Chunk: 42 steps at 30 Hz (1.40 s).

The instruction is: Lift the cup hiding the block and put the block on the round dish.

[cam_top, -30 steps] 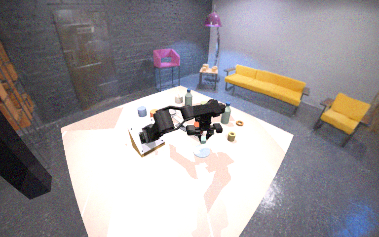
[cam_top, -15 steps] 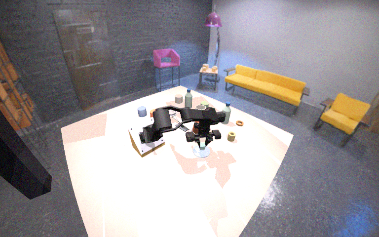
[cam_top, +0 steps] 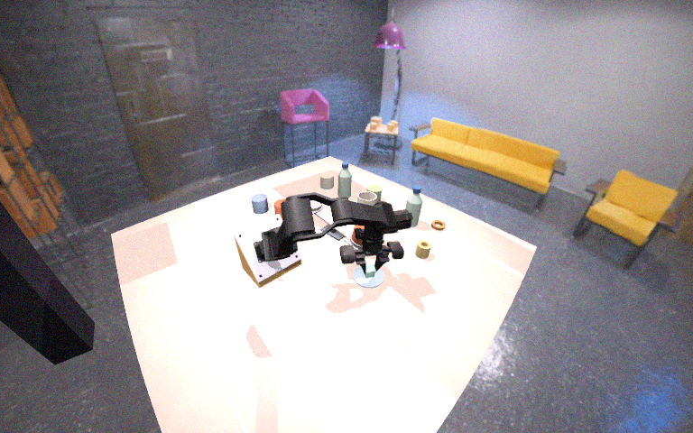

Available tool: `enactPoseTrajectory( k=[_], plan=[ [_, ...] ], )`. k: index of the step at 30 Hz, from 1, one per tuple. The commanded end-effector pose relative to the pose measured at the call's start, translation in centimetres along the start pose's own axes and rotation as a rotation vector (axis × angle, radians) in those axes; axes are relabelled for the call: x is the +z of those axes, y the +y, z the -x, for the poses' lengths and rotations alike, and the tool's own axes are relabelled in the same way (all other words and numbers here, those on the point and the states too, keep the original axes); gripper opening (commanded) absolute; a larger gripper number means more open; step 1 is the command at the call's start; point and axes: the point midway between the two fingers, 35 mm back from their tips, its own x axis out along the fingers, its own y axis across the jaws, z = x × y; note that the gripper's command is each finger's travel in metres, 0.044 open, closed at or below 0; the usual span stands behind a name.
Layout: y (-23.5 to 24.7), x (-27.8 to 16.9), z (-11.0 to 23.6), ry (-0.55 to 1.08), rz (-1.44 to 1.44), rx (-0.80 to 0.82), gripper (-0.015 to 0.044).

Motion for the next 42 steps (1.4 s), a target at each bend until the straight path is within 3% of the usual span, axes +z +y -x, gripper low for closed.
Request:
enactPoseTrajectory(
  k=[1,3,20,24,30,34,42],
  plan=[
    [0.1,0.1,-0.7,-0.003,0.005,0.003,0.0],
    [0.1,0.1,-0.8,-0.003,0.005,0.002,0.0],
    [0.0,0.1,0.5,-0.003,0.001,0.003,0.044],
    [0.1,0.1,5.1,-0.007,0.005,0.006,0.044],
    [0.1,0.1,5.5,-0.007,0.005,0.005,0.044],
    [0.2,0.0,8.5,-0.009,0.008,0.002,0.044],
    [0.2,0.0,8.7,-0.009,0.008,0.002,0.044]
  ],
)
